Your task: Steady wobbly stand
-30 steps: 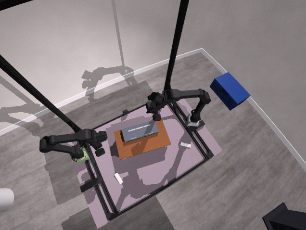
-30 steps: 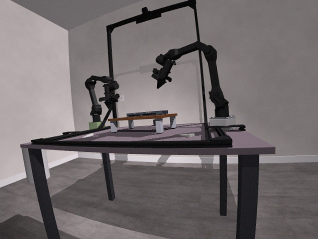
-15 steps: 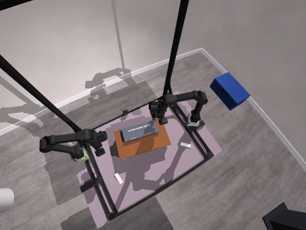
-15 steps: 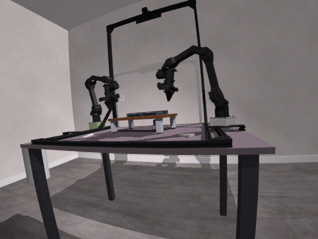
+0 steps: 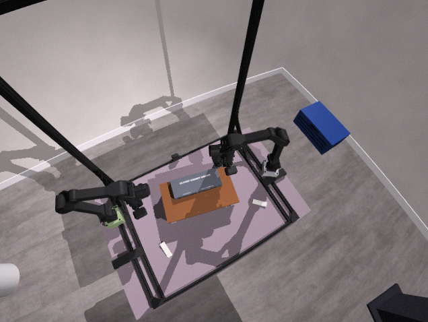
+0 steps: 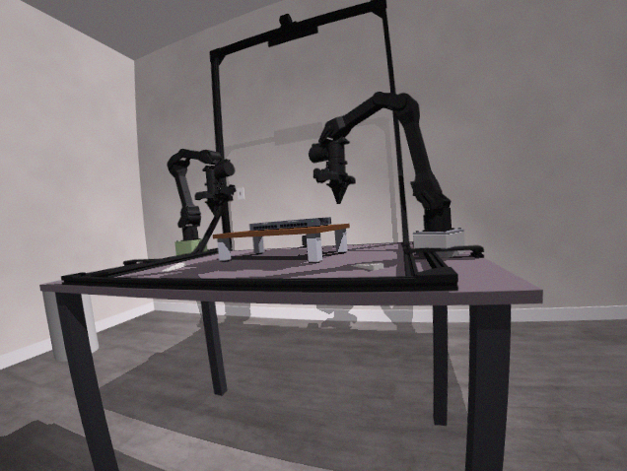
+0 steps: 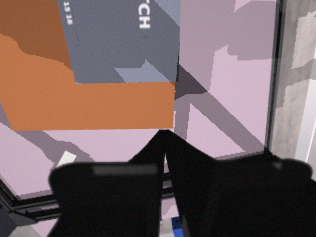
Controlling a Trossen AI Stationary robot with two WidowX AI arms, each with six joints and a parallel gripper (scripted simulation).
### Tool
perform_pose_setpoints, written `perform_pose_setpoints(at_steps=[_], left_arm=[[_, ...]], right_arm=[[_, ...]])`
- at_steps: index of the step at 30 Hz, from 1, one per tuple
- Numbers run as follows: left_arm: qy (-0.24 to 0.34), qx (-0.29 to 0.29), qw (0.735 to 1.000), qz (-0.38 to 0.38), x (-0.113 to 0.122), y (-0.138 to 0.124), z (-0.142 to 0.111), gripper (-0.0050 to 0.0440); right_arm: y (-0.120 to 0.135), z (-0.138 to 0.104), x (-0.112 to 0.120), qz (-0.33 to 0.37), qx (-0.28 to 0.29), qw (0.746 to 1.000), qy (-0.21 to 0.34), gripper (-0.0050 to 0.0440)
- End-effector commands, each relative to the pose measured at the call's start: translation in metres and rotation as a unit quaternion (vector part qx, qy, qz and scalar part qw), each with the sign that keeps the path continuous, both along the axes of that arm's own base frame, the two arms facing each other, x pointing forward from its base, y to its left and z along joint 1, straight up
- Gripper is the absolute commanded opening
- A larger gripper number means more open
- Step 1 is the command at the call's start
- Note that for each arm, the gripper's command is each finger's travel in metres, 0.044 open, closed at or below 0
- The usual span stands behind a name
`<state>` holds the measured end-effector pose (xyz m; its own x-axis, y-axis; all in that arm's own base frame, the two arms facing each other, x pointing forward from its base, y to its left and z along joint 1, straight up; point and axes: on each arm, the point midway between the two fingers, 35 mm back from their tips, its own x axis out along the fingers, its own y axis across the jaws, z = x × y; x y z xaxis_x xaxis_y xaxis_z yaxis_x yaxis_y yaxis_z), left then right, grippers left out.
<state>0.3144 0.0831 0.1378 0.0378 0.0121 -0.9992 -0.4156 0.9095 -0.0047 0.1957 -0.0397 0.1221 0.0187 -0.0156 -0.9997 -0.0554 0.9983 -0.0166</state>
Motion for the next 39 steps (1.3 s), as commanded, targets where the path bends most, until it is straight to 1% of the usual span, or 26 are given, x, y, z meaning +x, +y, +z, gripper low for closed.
perform_pose_setpoints(at_steps=[1,19,20,39], left_arm=[[0.019,-0.006,1.000,0.003,-0.004,-0.002,-0.009,0.0000],[0.019,-0.006,1.000,0.003,-0.004,-0.002,-0.009,0.0000],[0.019,-0.006,1.000,0.003,-0.004,-0.002,-0.061,0.0000],[0.019,-0.006,1.000,0.003,-0.004,-0.002,-0.061,0.0000]], right_arm=[[0.000,0.000,0.000,0.000,0.000,1.000,0.000,0.0000],[0.000,0.000,0.000,0.000,0.000,1.000,0.000,0.0000],[0.000,0.000,0.000,0.000,0.000,1.000,0.000,0.0000],[0.000,0.000,0.000,0.000,0.000,1.000,0.000,0.0000]])
